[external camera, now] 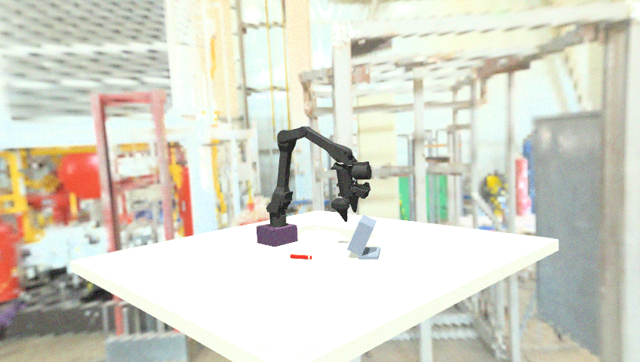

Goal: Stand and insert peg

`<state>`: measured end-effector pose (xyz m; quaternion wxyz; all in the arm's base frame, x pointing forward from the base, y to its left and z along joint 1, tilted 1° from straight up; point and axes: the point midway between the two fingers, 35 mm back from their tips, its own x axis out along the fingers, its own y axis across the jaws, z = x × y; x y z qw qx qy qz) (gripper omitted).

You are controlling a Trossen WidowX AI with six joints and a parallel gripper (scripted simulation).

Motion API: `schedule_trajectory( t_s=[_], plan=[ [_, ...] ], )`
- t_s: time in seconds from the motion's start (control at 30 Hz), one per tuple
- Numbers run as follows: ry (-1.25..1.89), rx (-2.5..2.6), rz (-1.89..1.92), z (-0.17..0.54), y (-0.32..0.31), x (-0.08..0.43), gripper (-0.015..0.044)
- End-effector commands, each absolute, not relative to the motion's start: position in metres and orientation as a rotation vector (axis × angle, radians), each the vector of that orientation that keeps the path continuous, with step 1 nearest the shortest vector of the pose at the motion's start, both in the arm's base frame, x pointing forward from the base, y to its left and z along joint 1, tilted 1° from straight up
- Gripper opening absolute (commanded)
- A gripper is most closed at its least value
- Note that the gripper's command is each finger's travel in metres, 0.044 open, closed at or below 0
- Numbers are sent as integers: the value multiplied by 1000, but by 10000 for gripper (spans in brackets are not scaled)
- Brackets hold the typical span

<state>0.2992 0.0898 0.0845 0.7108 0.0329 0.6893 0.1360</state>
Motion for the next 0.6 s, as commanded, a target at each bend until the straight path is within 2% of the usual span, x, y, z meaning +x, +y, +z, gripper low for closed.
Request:
schedule_trajectory(
  t_s=[0.0, 0.17, 0.37, 0.57],
  plan=[
    [1494, 7, 263, 78, 27, 315, 440],
    [1483, -80, 213, 68, -60, 315, 440],
    [1514, -173, 166, 58, -158, 286, 440],
    [1520, -182, 162, 57, -169, 281, 440]
  ],
)
